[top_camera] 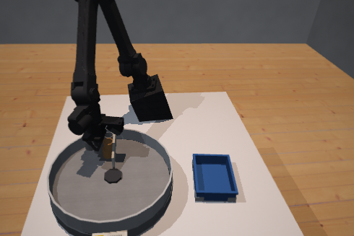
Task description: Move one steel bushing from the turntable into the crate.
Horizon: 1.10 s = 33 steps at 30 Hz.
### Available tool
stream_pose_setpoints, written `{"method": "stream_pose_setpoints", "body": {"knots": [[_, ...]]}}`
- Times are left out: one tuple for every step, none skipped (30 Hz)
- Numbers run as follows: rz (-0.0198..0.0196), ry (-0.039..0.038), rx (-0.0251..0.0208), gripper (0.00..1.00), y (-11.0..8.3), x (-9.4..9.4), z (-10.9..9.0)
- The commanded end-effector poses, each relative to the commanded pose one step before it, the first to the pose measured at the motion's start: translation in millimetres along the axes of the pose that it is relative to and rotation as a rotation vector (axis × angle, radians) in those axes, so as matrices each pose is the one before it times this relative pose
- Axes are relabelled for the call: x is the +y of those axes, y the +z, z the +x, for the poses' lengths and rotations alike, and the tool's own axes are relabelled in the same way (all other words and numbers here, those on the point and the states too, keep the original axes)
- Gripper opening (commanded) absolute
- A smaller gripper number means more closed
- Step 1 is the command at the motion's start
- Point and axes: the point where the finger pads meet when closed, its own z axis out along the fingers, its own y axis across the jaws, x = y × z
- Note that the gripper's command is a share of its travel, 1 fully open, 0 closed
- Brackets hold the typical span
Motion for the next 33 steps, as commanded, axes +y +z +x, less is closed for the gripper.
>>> {"method": "stream_pose_setpoints", "body": {"knots": [[0.02876, 0.00934, 0.00751, 0.19, -1.93, -11.04, 9.35], [0.0, 0.0, 0.0, 0.19, 0.0, 0.0, 0.0], [0.0, 0.0, 0.0, 0.19, 0.0, 0.0, 0.0], [0.0, 0.0, 0.0, 0.19, 0.0, 0.0, 0.0], [0.0, 0.0, 0.0, 0.19, 0.0, 0.0, 0.0], [0.0, 0.0, 0.0, 0.19, 0.0, 0.0, 0.0], [0.0, 0.0, 0.0, 0.19, 0.0, 0.0, 0.0], [0.0, 0.0, 0.0, 0.19, 0.0, 0.0, 0.0], [0.0, 0.0, 0.0, 0.19, 0.0, 0.0, 0.0], [0.0, 0.0, 0.0, 0.19, 0.0, 0.0, 0.0], [0.0, 0.0, 0.0, 0.19, 0.0, 0.0, 0.0], [0.0, 0.0, 0.0, 0.19, 0.0, 0.0, 0.0], [0.0, 0.0, 0.0, 0.19, 0.0, 0.0, 0.0], [0.0, 0.0, 0.0, 0.19, 0.0, 0.0, 0.0], [0.0, 0.0, 0.0, 0.19, 0.0, 0.0, 0.0], [0.0, 0.0, 0.0, 0.19, 0.0, 0.0, 0.0], [0.0, 0.0, 0.0, 0.0, 0.0, 0.0, 0.0], [-0.00038, 0.00161, 0.00231, 0.0, -0.05, -0.03, 0.43], [-0.03658, -0.01019, -0.00759, 0.0, 2.38, 15.1, -4.39], [0.00177, -0.00322, -0.00284, 0.0, -0.35, -0.61, -1.63], [0.00097, -0.0028, -0.00084, 0.0, -0.27, -0.44, -1.14], [0.01002, 0.00272, 0.00303, 0.0, -2.45, -5.53, 2.16], [-0.00252, -0.00056, 0.0016, 0.0, 0.72, 0.33, 0.1], [-0.00015, -0.00001, 0.0005, 0.0, 0.01, 0.02, 0.08], [0.0, 0.0, 0.0, 0.0, 0.0, 0.01, 0.0], [0.0, -0.00001, 0.0, 0.0, 0.0, 0.0, 0.0], [0.0, 0.0, 0.0, 0.0, 0.0, 0.0, 0.0], [0.0, 0.0, 0.0, 0.0, 0.0, 0.0, 0.0], [0.0, 0.0, 0.0, 0.0, 0.0, 0.0, 0.0], [0.0, 0.0, 0.0, 0.0, 0.0, 0.0, 0.0], [0.0, 0.0, 0.0, 0.0, 0.0, 0.0, 0.0], [0.0, 0.0, 0.0, 0.0, 0.0, 0.0, 0.0], [0.0, 0.0, 0.0, 0.0, 0.0, 0.0, 0.0]]}}
